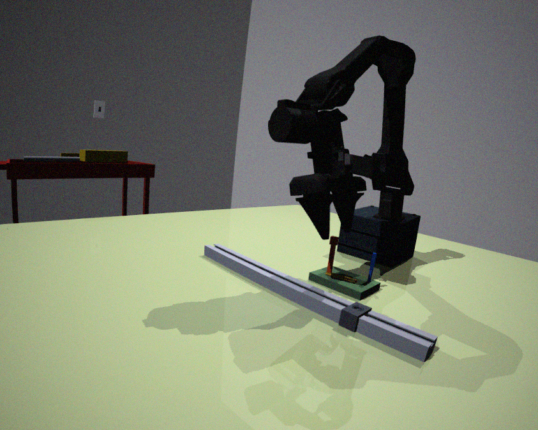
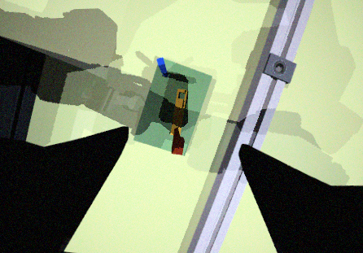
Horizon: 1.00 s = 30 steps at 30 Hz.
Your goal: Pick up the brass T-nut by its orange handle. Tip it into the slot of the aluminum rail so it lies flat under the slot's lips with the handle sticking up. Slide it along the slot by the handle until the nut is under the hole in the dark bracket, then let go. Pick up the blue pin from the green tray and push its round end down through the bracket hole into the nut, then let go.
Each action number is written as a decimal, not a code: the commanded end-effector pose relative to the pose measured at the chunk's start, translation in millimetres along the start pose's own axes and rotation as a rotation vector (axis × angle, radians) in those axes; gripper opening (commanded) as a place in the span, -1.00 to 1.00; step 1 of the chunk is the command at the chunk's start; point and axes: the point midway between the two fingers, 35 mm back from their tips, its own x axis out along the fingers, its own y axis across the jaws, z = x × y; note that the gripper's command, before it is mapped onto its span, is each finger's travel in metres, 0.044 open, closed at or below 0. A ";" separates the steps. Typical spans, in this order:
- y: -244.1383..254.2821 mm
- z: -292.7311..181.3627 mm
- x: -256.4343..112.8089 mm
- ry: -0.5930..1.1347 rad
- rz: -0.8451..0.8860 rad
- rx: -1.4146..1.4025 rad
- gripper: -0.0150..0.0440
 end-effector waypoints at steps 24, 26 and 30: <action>5.3 -9.9 43.5 -0.001 0.013 0.006 1.00; 5.3 -10.0 43.7 -0.001 0.013 0.006 0.91; 5.3 -10.0 43.7 -0.001 0.013 0.006 0.56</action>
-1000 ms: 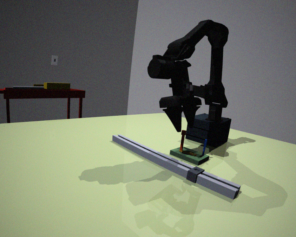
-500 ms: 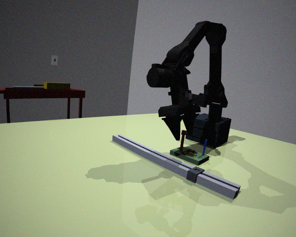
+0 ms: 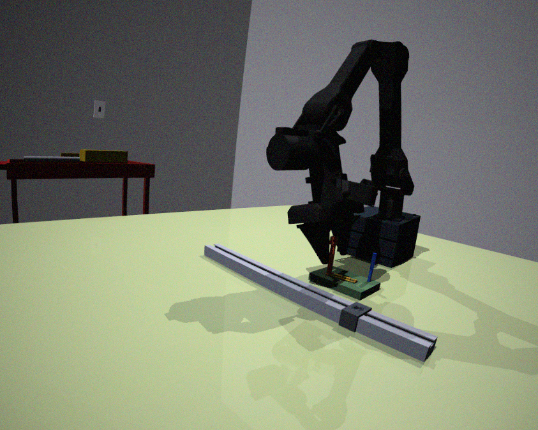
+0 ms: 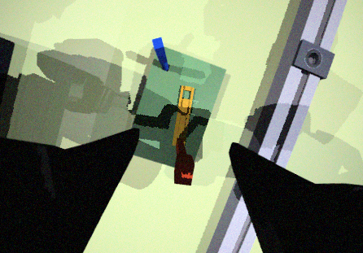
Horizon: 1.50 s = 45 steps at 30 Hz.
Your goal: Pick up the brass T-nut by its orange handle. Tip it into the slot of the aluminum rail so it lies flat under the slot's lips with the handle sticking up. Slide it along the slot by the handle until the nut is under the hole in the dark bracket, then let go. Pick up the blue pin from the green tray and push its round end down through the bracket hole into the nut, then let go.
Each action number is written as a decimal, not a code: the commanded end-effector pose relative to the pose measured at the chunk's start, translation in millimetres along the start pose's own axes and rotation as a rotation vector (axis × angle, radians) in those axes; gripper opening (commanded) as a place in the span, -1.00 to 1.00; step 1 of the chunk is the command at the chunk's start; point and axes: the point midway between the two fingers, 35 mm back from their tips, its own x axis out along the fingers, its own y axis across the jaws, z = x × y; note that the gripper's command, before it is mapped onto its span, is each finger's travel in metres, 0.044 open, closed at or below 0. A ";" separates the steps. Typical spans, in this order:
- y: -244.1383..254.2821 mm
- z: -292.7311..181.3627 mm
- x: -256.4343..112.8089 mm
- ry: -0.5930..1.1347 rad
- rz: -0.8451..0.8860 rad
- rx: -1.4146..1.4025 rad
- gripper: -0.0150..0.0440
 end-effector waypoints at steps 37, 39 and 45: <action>-0.8 4.3 -17.7 0.001 0.006 0.004 -1.00; -1.0 5.1 -20.6 0.001 0.006 0.004 -1.00; -1.7 7.4 -29.6 0.001 0.006 0.004 -1.00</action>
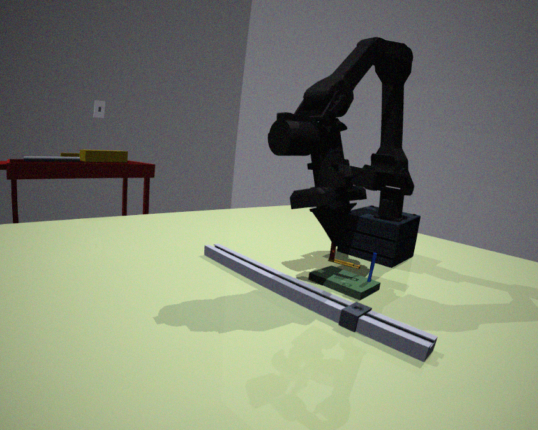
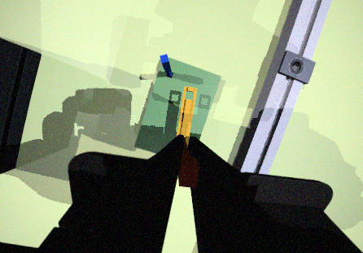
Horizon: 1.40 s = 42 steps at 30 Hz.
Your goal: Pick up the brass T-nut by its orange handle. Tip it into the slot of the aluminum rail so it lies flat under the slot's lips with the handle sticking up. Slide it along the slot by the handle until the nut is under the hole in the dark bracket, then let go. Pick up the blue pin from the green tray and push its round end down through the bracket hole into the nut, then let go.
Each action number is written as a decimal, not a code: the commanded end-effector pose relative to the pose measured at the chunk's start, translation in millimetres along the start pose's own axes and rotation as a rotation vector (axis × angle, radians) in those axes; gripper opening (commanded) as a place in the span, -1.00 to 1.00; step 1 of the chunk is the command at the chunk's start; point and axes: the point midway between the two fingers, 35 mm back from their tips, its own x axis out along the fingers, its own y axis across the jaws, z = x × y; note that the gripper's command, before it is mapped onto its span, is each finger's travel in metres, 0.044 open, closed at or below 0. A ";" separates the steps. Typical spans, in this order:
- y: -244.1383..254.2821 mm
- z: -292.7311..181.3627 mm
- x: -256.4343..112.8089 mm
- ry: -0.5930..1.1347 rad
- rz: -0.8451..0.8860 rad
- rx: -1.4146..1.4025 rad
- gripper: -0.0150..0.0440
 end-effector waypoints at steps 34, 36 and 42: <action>-0.5 16.0 -57.8 0.006 -0.009 0.001 -1.00; 0.1 17.0 -60.6 0.006 -0.009 0.001 -1.00; 2.5 18.3 -61.3 0.006 -0.008 0.001 -1.00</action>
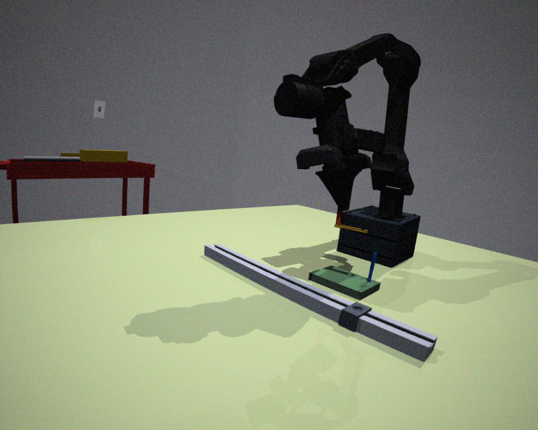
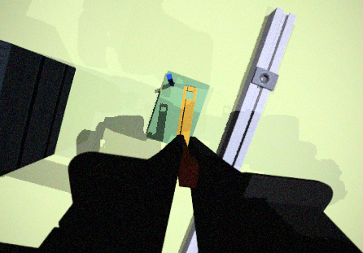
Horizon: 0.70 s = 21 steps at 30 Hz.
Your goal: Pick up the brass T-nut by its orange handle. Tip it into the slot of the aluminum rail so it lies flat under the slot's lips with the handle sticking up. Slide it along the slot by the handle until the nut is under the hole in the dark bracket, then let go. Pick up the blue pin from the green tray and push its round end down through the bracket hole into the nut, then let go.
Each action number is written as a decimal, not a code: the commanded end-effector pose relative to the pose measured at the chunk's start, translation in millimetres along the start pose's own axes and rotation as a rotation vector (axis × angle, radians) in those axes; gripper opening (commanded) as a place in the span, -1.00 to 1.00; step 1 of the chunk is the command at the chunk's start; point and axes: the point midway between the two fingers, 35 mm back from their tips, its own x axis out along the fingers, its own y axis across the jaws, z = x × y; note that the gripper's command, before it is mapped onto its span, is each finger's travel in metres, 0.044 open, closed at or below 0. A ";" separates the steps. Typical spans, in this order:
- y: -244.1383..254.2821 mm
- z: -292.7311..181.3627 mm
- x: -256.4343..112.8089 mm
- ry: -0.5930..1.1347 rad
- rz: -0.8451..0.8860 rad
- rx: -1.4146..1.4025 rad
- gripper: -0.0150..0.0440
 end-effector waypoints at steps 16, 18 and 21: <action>-13.9 -14.9 -9.2 0.007 -0.009 0.021 -1.00; -15.7 -17.1 -10.2 0.007 -0.010 0.023 -1.00; -18.5 -20.6 -11.6 0.008 -0.012 0.027 -1.00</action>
